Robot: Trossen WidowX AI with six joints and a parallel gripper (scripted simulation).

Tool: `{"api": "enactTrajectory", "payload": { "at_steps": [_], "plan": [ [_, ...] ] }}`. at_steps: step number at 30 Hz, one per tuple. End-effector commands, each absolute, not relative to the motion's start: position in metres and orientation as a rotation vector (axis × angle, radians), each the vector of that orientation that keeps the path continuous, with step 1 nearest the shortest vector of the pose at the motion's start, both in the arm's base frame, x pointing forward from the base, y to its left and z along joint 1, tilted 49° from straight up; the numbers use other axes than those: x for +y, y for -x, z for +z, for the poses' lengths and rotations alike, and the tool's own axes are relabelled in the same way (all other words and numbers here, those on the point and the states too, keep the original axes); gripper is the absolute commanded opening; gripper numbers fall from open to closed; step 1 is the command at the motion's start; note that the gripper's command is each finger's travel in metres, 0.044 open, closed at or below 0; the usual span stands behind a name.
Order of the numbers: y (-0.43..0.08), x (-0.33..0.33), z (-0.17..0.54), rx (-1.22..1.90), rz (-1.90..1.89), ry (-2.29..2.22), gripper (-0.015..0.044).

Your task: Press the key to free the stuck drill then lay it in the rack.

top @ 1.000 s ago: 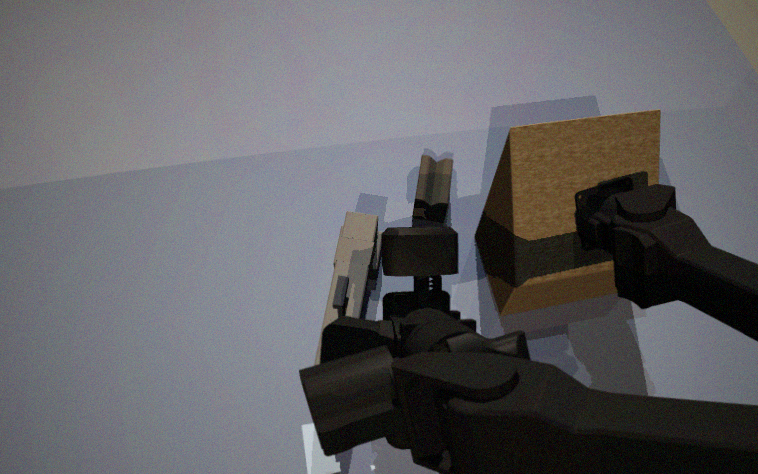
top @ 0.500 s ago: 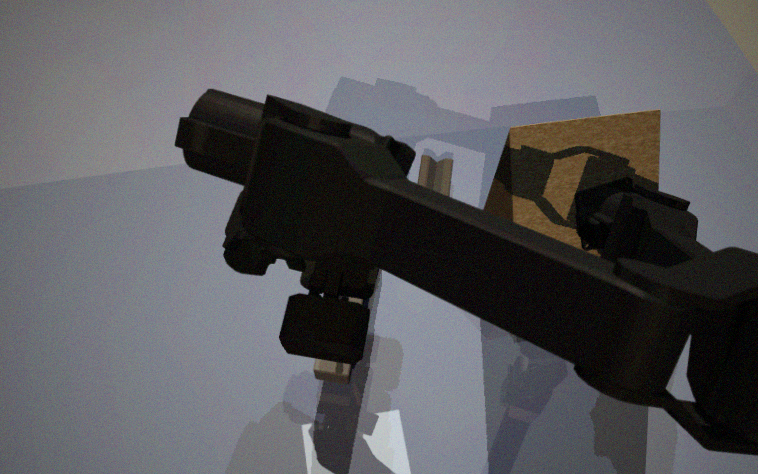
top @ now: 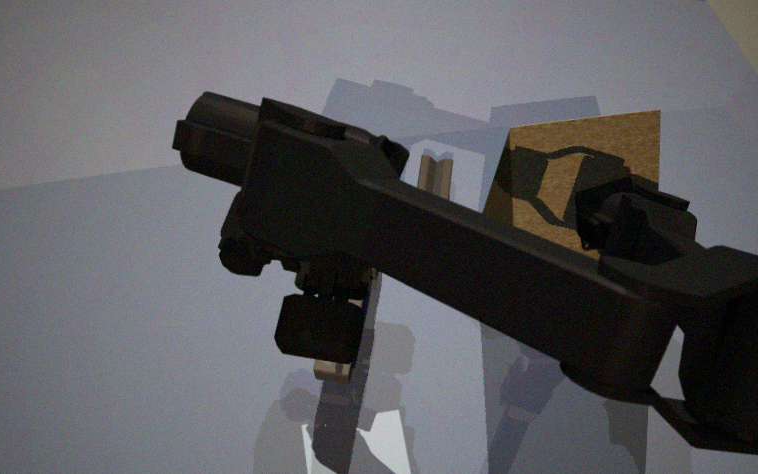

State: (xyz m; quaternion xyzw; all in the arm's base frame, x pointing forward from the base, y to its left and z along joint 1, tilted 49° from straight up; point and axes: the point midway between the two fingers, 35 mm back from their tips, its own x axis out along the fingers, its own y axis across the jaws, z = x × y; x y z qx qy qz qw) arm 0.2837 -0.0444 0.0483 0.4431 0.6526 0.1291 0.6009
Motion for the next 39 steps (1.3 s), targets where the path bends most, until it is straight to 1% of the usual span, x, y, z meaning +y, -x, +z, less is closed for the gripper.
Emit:
{"api": "enactTrajectory", "payload": {
  "at_steps": [1, 39],
  "plan": [
    [-0.284, -0.042, 0.047, 1.51, 0.3, -1.039, 0.0],
    [-0.282, -0.032, 0.039, 1.51, 0.3, -1.039, 0.0]
  ]
}}
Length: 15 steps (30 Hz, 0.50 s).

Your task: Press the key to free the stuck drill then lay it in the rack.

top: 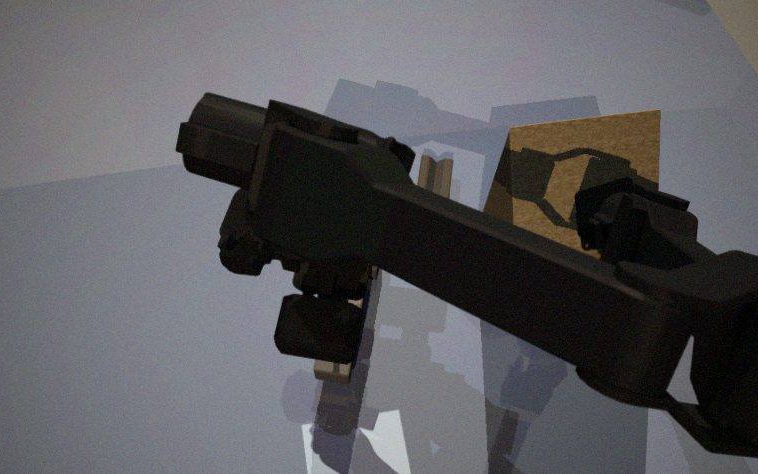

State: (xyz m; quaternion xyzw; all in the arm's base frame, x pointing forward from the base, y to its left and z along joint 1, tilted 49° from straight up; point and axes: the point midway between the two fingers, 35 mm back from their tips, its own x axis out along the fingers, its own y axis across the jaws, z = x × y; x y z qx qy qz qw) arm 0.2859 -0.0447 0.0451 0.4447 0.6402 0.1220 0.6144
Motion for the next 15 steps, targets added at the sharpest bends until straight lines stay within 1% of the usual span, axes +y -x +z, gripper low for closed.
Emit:
{"api": "enactTrajectory", "payload": {
  "at_steps": [1, 15],
  "plan": [
    [-0.2818, -0.0314, 0.039, 1.51, 0.3, -1.039, 0.0],
    [-0.2821, -0.028, 0.0364, 1.51, 0.301, -1.039, 0.0]
  ]
}}
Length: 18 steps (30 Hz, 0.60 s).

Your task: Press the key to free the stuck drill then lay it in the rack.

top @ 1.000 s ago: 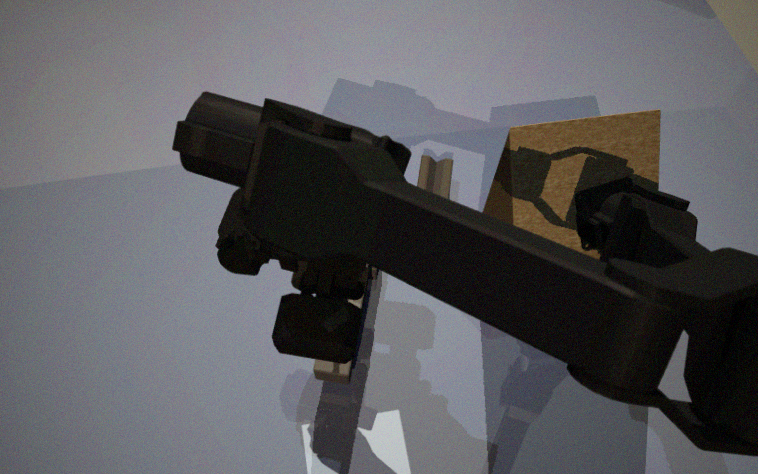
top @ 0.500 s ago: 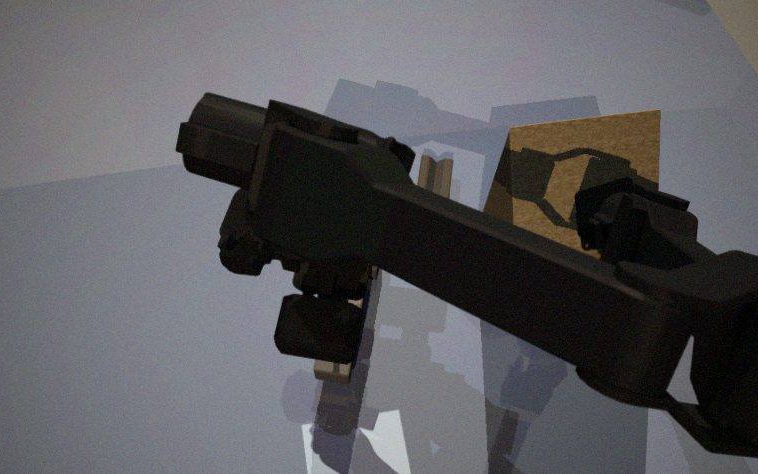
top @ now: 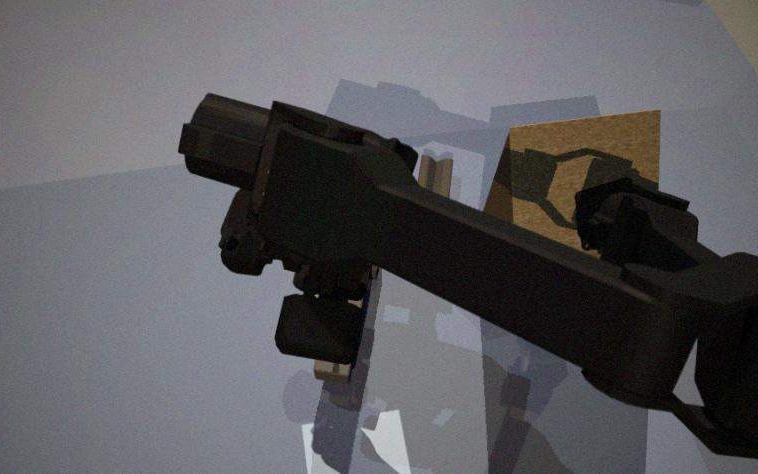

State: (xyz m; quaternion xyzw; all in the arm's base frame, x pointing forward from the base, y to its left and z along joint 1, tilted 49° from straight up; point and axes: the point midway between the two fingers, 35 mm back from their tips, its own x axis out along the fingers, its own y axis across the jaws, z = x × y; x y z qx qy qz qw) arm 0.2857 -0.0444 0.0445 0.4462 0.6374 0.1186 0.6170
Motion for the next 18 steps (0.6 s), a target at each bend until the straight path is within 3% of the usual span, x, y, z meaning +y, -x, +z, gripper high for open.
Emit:
{"api": "enactTrajectory", "payload": {
  "at_steps": [1, 18],
  "plan": [
    [-0.2821, -0.0278, 0.0363, 1.51, 0.301, -1.039, 0.0],
    [-0.2825, -0.0238, 0.0334, 1.51, 0.301, -1.04, 0.0]
  ]
}}
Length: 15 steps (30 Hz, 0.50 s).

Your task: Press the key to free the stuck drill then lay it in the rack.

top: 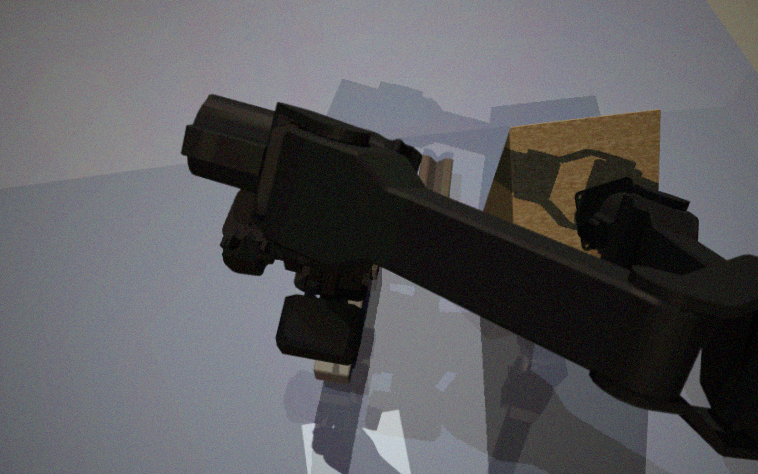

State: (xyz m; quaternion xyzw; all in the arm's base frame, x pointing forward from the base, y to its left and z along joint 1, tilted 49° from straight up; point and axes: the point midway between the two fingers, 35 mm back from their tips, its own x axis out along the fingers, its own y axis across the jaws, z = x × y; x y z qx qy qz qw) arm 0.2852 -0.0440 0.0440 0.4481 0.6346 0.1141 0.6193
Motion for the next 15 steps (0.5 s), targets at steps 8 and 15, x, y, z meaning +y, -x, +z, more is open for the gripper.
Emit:
{"api": "enactTrajectory", "payload": {
  "at_steps": [8, 15],
  "plan": [
    [-0.2829, -0.0218, 0.032, 1.51, 0.301, -1.04, 0.0],
    [-0.2832, -0.0202, 0.0309, 1.51, 0.301, -1.04, 0.0]
  ]
}}
